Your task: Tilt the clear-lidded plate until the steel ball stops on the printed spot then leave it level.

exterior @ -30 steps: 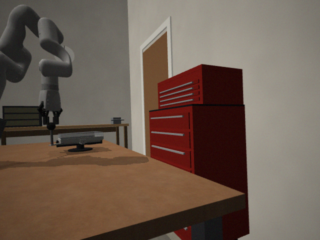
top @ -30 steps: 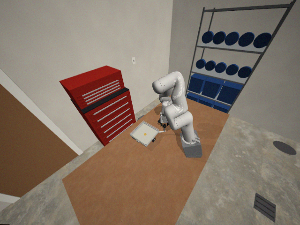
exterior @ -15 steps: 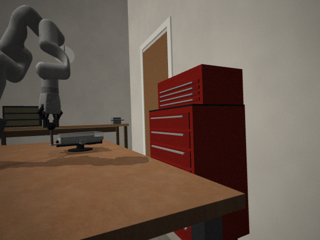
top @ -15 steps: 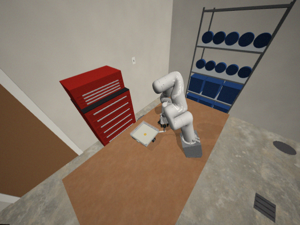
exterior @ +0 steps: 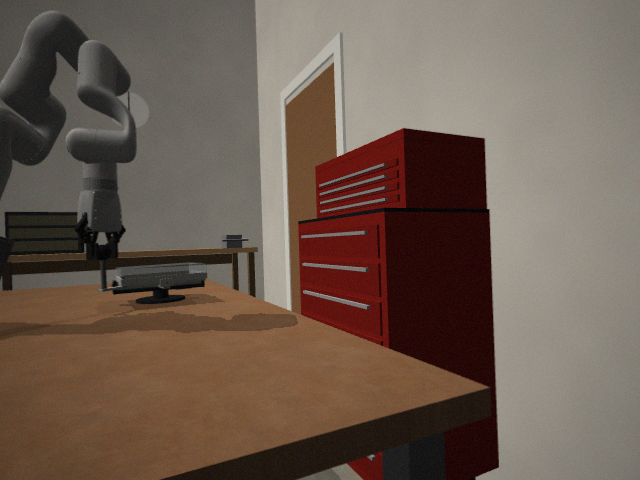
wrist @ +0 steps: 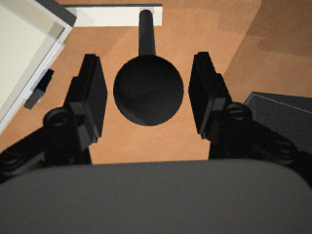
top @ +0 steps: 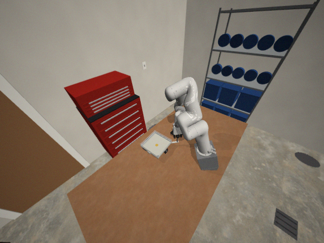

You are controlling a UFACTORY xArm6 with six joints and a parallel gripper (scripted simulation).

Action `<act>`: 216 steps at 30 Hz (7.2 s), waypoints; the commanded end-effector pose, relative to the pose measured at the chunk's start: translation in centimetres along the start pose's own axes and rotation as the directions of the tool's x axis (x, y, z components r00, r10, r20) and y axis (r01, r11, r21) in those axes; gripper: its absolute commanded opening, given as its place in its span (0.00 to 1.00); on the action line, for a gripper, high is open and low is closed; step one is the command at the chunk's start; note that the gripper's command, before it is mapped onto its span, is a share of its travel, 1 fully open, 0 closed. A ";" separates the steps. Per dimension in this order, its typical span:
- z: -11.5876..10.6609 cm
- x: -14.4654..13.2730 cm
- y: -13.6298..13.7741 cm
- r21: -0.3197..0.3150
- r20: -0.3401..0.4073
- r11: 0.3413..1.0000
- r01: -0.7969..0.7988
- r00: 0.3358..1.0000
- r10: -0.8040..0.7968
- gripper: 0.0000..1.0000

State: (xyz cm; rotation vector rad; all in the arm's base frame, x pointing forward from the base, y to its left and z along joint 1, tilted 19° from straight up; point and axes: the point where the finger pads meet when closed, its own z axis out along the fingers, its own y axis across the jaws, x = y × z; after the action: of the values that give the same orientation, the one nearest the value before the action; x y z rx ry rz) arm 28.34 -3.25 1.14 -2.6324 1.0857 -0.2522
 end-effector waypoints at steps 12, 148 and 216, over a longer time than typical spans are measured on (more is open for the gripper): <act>0.3 0.1 0.0 0.000 -0.002 1.000 0.001 1.000 -0.001 0.61; 0.5 0.1 0.1 0.000 -0.002 1.000 0.001 1.000 -0.001 0.00; 0.2 0.6 -0.1 0.000 -0.002 1.000 0.001 1.000 -0.001 0.00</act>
State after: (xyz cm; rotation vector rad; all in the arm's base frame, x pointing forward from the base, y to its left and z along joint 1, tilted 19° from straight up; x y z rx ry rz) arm 28.68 -3.47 0.90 -2.6326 1.0850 -0.2473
